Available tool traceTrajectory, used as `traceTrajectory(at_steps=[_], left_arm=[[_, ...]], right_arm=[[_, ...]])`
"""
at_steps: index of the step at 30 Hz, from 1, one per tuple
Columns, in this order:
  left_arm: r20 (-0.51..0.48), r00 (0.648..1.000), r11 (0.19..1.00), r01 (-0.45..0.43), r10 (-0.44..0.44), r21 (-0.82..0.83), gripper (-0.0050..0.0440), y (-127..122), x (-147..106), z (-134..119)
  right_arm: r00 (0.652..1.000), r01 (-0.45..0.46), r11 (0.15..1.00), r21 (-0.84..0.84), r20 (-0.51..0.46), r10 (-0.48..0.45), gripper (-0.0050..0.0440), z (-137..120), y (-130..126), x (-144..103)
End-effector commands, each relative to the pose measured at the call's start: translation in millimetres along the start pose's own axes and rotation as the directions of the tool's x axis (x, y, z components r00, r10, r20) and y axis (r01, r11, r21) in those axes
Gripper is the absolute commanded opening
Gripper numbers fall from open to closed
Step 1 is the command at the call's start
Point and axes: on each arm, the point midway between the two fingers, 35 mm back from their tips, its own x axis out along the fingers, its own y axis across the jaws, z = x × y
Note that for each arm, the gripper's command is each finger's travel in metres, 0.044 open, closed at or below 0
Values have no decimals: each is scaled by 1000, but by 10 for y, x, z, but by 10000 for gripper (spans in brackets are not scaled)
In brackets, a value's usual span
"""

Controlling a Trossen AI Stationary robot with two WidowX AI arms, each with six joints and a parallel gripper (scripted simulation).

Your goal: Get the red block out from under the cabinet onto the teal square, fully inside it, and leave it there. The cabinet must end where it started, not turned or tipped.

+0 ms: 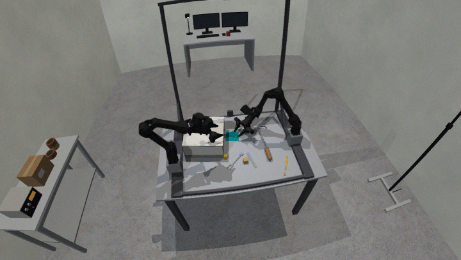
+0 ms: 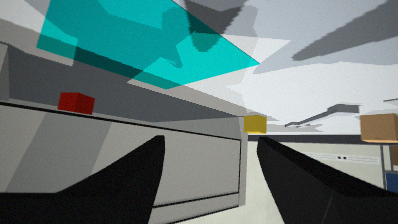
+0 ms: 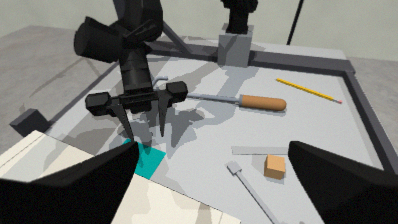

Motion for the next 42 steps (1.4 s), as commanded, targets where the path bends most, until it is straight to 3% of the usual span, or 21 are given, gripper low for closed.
traceTrajectory(at_steps=[1,6,9,12,22,24,27,35,37,42], left_arm=[[42,998,992,60,-55,-113,254,-227,-92,-228],[96,985,967,163,-146,-198,254,-643,-120,-330],[108,980,959,186,-166,-215,254,-736,-125,-354],[157,959,922,272,-236,-275,254,-1089,-151,-443],[387,842,780,513,-376,-359,254,-2094,-204,-506],[449,810,756,549,-377,-356,254,-2235,-227,-470],[476,798,743,561,-369,-364,254,-2277,-226,-482],[700,657,646,668,-279,-370,254,-2648,-326,-355],[758,604,620,699,-246,-356,254,-2727,-338,-263],[814,557,579,722,-161,-379,254,-2819,-343,-252]], right_arm=[[994,103,993,52,34,-104,440,302,-412,280],[981,187,978,94,30,-190,440,368,-803,445],[979,196,976,98,29,-200,440,373,-849,462],[976,213,972,105,27,-217,440,380,-936,494],[976,214,971,106,14,-217,440,330,-946,518],[976,214,971,106,14,-217,440,329,-946,518],[976,214,971,106,16,-217,440,335,-946,515],[977,211,972,104,18,-214,440,335,-933,498],[977,211,972,104,18,-214,440,335,-933,498],[977,211,972,104,18,-214,440,335,-933,498]])
